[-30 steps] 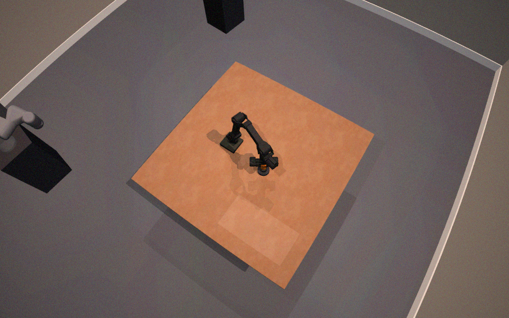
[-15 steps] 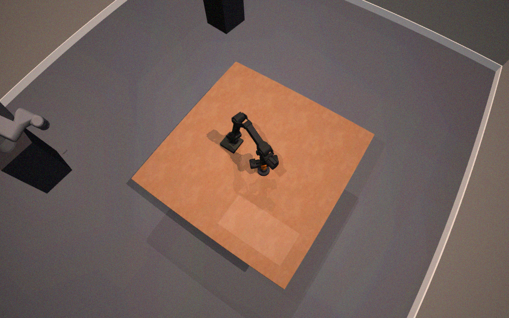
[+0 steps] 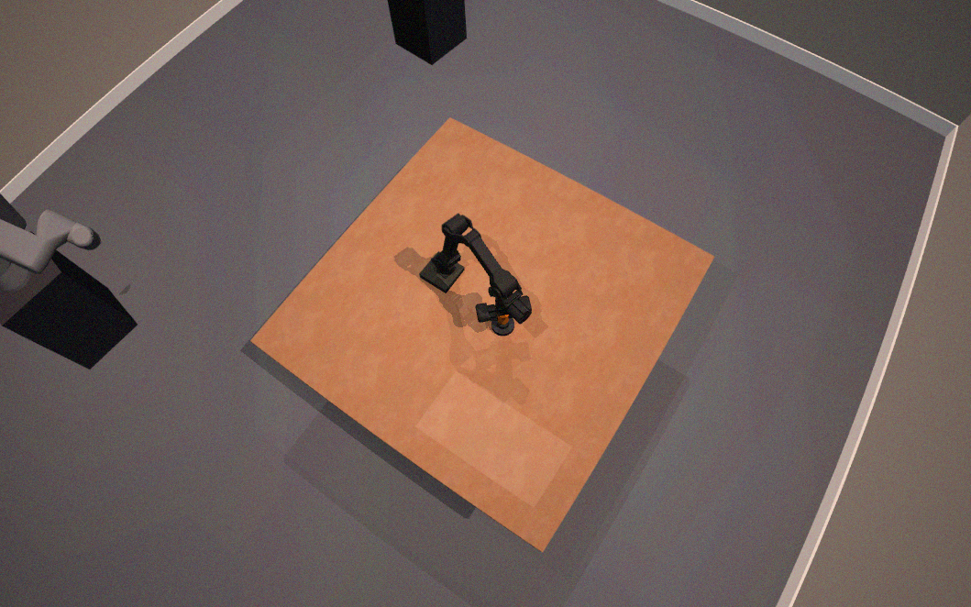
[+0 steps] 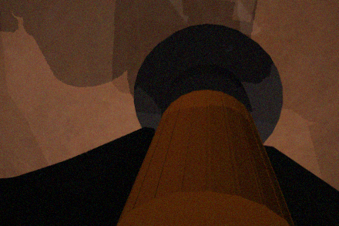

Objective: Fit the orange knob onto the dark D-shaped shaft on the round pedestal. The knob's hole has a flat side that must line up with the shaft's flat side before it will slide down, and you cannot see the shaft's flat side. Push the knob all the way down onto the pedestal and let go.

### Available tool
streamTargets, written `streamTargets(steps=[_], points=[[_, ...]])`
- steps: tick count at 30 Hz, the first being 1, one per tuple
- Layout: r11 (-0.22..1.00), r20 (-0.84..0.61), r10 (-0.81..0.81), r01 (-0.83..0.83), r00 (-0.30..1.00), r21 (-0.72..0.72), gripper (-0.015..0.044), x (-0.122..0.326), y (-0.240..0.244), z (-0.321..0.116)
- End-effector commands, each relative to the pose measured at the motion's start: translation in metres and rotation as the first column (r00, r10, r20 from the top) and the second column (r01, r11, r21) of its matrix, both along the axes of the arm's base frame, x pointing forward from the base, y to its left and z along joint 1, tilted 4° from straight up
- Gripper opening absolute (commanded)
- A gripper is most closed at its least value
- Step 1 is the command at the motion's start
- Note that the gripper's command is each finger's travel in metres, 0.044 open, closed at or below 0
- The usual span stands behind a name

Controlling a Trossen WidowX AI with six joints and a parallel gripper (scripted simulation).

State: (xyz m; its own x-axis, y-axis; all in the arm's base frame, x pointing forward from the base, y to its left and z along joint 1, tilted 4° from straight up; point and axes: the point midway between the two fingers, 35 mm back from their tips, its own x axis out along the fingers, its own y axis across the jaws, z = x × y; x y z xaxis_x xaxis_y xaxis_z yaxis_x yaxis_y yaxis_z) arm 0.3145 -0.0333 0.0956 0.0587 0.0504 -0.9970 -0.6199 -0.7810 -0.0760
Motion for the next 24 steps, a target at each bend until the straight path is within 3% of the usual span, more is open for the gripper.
streamTargets(steps=[1, 7, 14, 24], points=[[1.0, 0.004, 0.004, -0.004, 1.0, 0.004, 0.0, 0.0012, 0.0004, 0.0008], [1.0, 0.005, 0.012, -0.012, 1.0, 0.003, 0.0, 0.0014, 0.0002, 0.0051], [0.978, 0.014, 0.211, -0.211, 0.977, -0.011, 0.0, 0.0011, 0.0005, 0.0037], [0.978, 0.014, 0.211, -0.211, 0.977, -0.011, 0.0, 0.0002, 0.0006, 0.0005]])
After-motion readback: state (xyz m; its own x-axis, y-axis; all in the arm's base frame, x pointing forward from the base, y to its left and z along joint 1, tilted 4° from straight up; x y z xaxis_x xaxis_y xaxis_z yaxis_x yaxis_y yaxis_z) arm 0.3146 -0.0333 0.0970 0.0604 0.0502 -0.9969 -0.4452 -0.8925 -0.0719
